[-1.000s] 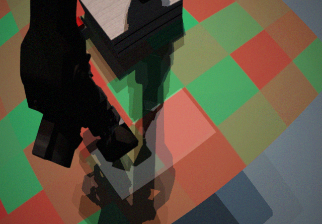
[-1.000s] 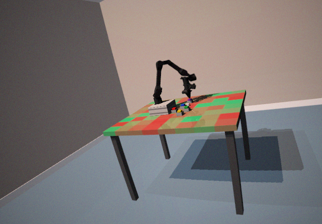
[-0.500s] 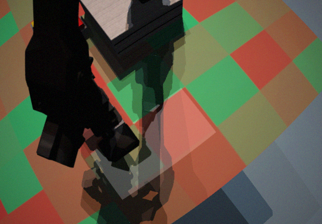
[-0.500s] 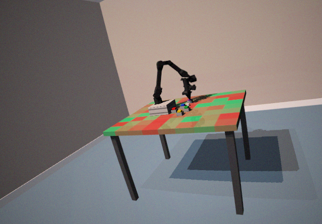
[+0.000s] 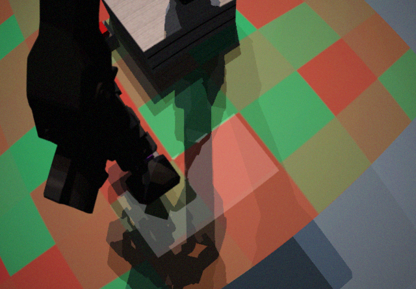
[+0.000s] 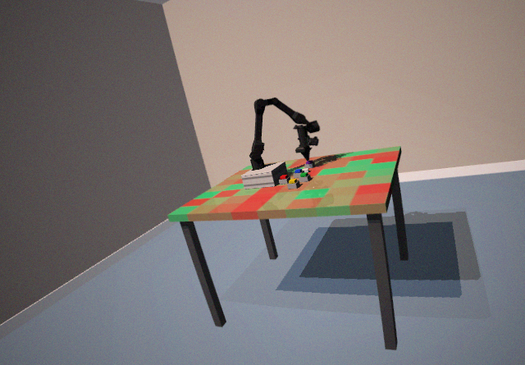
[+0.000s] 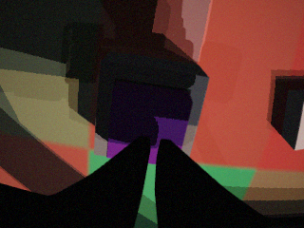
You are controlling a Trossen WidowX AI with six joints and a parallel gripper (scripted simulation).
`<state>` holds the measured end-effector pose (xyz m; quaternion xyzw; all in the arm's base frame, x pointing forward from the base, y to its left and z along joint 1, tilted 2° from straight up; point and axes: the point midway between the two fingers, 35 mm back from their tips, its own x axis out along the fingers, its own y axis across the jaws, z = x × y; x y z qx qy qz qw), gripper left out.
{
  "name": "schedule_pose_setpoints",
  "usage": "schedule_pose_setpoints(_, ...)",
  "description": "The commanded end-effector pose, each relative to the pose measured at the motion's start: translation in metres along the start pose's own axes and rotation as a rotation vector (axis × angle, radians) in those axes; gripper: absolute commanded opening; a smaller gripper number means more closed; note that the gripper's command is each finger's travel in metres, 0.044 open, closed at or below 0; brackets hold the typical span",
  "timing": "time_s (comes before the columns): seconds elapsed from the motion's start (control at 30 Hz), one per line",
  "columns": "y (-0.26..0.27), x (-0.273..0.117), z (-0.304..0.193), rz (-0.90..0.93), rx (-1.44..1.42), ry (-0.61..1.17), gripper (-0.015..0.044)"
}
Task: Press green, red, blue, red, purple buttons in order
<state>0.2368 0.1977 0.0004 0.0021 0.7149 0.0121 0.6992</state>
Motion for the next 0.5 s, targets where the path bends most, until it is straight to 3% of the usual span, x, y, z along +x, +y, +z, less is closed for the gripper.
schedule_pose_setpoints(0.0, 0.002, -0.02, 0.003, 0.01, 0.001, -0.015, 0.002)
schedule_pose_setpoints(0.07, 0.002, -0.02, 0.003, 0.01, 0.001, -0.015, 0.002)
schedule_pose_setpoints(0.27, 0.008, -0.079, 0.004, 0.01, 0.001, -0.016, 0.0178)
schedule_pose_setpoints(0.43, 0.008, -0.082, 0.004, 0.01, 0.001, -0.016, 0.0309)
schedule_pose_setpoints(0.47, 0.008, -0.082, 0.004, 0.01, 0.001, -0.016, 0.0309)
